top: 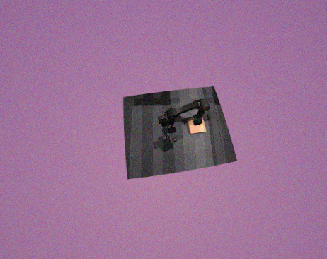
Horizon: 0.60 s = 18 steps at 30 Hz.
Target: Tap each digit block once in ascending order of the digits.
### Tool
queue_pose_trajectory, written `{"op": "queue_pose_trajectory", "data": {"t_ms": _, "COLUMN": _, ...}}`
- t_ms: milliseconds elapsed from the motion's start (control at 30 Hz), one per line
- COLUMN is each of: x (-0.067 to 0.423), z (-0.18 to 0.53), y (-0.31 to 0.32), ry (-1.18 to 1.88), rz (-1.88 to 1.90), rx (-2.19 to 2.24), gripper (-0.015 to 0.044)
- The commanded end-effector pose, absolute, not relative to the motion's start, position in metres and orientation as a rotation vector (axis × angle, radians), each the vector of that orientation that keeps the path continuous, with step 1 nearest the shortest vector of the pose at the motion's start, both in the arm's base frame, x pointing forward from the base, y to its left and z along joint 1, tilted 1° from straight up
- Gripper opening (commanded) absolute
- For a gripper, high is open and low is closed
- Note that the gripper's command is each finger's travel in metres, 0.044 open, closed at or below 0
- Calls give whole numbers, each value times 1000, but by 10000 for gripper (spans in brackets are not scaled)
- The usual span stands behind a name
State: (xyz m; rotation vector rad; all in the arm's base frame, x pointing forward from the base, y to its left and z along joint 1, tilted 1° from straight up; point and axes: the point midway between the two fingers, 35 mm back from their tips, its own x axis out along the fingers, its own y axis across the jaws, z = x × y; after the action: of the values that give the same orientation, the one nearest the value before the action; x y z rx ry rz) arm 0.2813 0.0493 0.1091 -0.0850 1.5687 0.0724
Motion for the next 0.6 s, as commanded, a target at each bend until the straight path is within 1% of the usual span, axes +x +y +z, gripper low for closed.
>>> {"op": "queue_pose_trajectory", "data": {"t_ms": 0, "x": 283, "z": 110, "y": 51, "ry": 1565, "rz": 73, "rx": -81, "gripper": 400}}
{"op": "queue_pose_trajectory", "data": {"t_ms": 367, "x": 282, "z": 110, "y": 53, "ry": 1565, "rz": 73, "rx": -81, "gripper": 400}}
{"op": "queue_pose_trajectory", "data": {"t_ms": 567, "x": 255, "z": 110, "y": 120, "ry": 1567, "rz": 78, "rx": -76, "gripper": 400}}
